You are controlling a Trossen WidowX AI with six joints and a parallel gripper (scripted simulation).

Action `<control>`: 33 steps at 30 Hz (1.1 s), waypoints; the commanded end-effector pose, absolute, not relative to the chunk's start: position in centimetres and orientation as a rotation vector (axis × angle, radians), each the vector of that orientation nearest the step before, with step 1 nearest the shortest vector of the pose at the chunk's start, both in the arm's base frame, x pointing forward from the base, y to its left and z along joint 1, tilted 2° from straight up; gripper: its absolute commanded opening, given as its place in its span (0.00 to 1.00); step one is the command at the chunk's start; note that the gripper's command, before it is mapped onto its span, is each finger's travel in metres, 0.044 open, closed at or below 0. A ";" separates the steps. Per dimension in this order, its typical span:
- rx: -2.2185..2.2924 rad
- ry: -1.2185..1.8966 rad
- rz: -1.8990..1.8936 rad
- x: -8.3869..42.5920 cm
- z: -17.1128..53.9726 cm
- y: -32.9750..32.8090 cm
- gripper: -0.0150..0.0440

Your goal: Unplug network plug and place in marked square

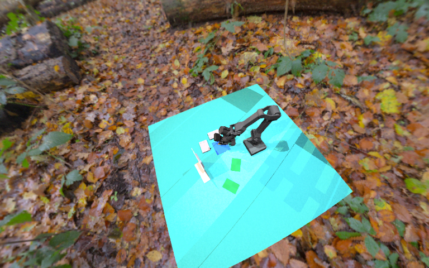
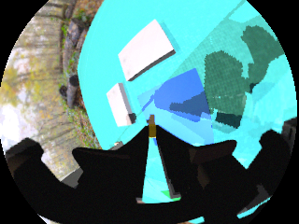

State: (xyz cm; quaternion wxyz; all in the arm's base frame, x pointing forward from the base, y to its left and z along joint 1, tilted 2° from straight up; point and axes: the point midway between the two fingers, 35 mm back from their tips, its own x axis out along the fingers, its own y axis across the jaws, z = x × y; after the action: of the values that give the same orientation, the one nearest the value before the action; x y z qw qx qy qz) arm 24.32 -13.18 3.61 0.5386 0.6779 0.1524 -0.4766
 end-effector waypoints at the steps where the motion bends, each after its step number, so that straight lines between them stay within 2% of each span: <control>1: 1.609 0.369 -1.142 24.1 2.7 -13.2 0.25; 33: 1.609 0.369 -1.142 24.0 0.3 -13.3 0.25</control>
State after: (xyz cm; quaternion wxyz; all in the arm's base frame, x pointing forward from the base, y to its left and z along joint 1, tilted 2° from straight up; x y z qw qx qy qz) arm 23.97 -13.28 0.49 0.5369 0.6768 0.1523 -0.4801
